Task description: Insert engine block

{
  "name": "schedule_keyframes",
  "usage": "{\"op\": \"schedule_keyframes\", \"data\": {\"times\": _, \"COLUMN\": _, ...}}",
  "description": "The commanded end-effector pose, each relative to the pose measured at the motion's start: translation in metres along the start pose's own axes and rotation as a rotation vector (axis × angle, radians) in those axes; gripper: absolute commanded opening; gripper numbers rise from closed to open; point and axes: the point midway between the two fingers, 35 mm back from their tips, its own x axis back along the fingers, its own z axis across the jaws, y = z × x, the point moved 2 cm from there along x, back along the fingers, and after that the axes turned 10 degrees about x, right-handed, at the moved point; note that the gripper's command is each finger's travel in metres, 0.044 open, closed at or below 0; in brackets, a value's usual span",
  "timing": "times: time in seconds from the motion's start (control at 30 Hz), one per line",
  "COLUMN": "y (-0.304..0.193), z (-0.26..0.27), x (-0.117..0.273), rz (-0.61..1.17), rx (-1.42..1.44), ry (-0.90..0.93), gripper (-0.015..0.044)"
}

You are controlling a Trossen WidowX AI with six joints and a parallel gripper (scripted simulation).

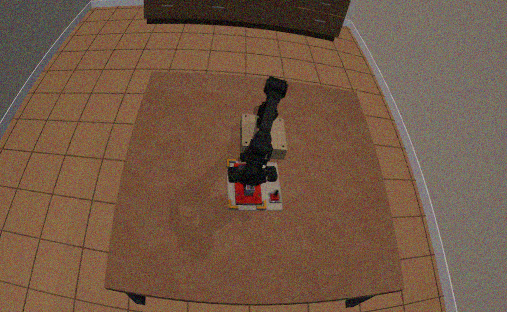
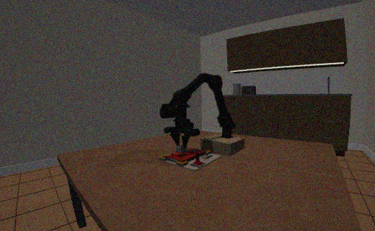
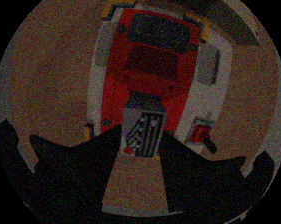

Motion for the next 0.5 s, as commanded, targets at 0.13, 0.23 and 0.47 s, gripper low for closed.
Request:
{"op": "schedule_keyframes", "data": {"times": 0.13, "y": 0.0001, "z": 0.0006, "x": 0.0003, "rz": -0.002, "rx": 0.100, "ry": 0.005, "gripper": 0.0158}}
{"op": "schedule_keyframes", "data": {"times": 0.23, "y": 0.0001, "z": 0.0006, "x": 0.0003, "rz": -0.002, "rx": 0.057, "ry": 0.005, "gripper": 0.0158}}
{"op": "schedule_keyframes", "data": {"times": 0.47, "y": 0.0002, "z": 0.0006, "x": 0.0003, "rz": -0.001, "rx": -0.145, "ry": 0.005, "gripper": 0.0158}}
